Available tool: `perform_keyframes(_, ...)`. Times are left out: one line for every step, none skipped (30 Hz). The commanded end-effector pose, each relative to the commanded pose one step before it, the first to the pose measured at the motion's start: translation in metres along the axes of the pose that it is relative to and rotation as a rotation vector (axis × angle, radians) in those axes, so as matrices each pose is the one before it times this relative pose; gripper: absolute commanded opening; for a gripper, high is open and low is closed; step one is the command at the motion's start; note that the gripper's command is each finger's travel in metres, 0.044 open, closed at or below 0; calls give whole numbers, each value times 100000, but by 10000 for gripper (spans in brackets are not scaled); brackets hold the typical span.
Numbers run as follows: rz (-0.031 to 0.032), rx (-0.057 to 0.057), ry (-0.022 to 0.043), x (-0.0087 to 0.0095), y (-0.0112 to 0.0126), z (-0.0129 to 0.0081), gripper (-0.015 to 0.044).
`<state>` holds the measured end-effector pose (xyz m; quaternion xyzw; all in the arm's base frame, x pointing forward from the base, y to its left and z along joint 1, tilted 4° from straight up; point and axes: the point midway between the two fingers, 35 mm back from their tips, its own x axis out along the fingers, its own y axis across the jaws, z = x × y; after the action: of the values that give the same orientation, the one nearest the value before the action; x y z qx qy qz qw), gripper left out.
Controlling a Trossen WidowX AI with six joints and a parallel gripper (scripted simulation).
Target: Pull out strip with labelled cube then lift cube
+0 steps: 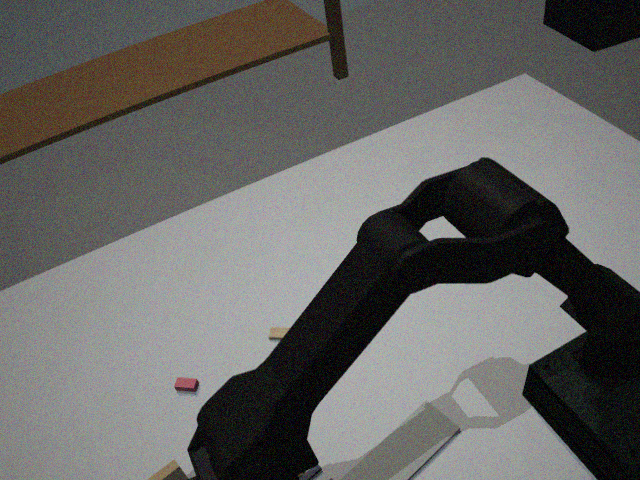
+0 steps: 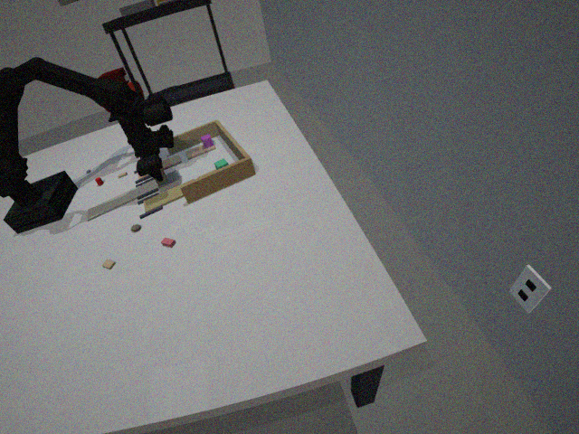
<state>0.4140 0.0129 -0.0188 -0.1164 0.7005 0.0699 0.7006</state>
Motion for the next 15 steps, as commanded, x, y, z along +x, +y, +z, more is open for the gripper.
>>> perform_keyframes(-10, 8, -101, -41, -4, 19, 118)
perform_keyframes(0, 0, 0, 0, 0, 0, 112)
perform_keyframes(0, 0, 0, 0, 0, 0, 105)
perform_keyframes(0, 0, 0, 0, 0, 0, 98)
perform_keyframes(0, 0, 0, 0, 0, 0, 72)
perform_keyframes(0, 0, 0, 0, 0, 0, 46)
perform_keyframes(4, -4, 7, -51, 13, -54, 20)
perform_keyframes(13, -11, 20, -151, 39, -164, 0)
perform_keyframes(22, -18, 34, -249, 65, -276, 0)
perform_keyframes(27, -23, 42, -299, 81, -342, 0)
perform_keyframes(27, -23, 43, -292, 82, -347, 0)
perform_keyframes(27, -23, 43, -286, 83, -352, 0)
perform_keyframes(27, -23, 43, -280, 84, -356, 0)
perform_keyframes(27, -23, 44, -273, 85, -360, 0)
perform_keyframes(27, -23, 44, -266, 86, -364, 0)
